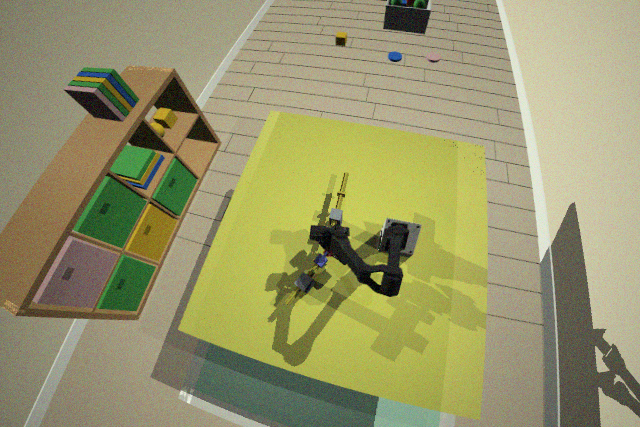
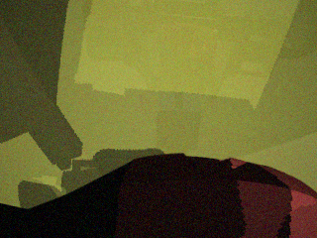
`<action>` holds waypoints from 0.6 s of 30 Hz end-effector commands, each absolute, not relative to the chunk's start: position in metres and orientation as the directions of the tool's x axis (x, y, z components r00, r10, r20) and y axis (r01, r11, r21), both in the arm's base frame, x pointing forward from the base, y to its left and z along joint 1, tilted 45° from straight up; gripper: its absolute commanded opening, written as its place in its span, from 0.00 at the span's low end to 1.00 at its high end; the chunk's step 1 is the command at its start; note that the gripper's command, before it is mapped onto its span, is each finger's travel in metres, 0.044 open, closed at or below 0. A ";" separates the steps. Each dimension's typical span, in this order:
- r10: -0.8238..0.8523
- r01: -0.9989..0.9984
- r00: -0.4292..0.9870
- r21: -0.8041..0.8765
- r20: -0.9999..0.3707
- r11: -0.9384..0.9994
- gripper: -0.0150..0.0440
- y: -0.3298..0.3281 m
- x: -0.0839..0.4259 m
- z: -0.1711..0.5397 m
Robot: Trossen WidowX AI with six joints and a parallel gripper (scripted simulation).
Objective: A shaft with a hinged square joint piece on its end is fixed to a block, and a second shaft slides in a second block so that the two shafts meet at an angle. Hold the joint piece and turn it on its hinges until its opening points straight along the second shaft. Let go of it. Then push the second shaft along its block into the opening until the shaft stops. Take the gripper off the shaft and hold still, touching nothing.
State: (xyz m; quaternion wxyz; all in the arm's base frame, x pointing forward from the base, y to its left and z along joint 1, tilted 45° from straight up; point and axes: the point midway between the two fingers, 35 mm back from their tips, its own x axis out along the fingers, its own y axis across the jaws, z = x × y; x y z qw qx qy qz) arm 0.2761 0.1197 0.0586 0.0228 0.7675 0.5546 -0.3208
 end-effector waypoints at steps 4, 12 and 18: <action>0.835 0.863 0.179 -0.324 -0.521 -0.387 0.56 0.119 0.276 0.058; 0.837 0.866 0.179 -0.321 -0.518 -0.384 0.50 0.120 0.276 0.059; 0.837 0.866 0.179 -0.321 -0.518 -0.384 0.33 0.120 0.276 0.059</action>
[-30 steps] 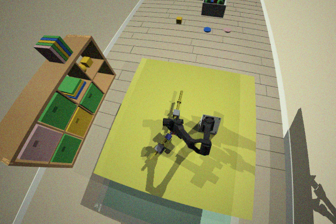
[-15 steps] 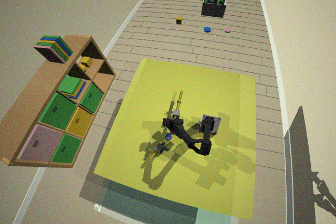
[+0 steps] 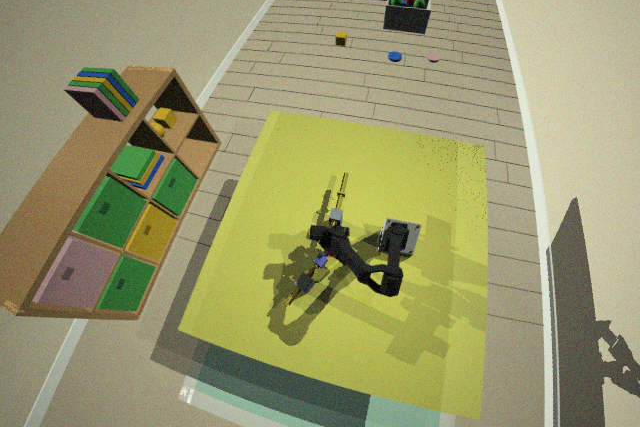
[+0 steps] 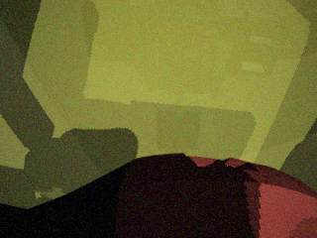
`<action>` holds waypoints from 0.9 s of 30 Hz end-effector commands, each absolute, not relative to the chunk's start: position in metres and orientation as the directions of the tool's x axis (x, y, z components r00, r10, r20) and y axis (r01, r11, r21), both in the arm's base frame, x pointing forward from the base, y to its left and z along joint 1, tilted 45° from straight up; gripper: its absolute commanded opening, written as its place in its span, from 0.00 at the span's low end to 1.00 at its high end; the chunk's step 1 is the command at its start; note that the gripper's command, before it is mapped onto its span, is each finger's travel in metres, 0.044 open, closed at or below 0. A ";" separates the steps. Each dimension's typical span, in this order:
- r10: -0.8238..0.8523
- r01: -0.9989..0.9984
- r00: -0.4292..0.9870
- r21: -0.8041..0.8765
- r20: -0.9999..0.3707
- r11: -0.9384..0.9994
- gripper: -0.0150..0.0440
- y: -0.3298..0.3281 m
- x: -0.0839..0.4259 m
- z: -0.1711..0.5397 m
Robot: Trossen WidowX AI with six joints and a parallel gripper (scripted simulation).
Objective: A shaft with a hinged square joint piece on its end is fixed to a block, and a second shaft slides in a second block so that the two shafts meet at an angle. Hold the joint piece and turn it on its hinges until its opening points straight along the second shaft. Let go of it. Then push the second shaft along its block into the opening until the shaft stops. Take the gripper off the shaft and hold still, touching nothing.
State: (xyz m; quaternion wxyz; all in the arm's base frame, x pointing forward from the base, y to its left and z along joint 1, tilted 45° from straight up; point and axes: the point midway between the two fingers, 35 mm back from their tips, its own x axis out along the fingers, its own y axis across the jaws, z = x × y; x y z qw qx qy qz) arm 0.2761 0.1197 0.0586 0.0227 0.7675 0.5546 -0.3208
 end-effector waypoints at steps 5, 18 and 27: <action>0.837 0.866 0.179 -0.321 -0.518 -0.384 0.25 0.120 0.276 0.059; 0.767 0.921 0.092 -0.239 -0.635 -0.308 0.25 0.113 0.278 0.060; 0.685 0.955 0.042 -0.171 -0.728 -0.241 0.25 0.108 0.280 0.061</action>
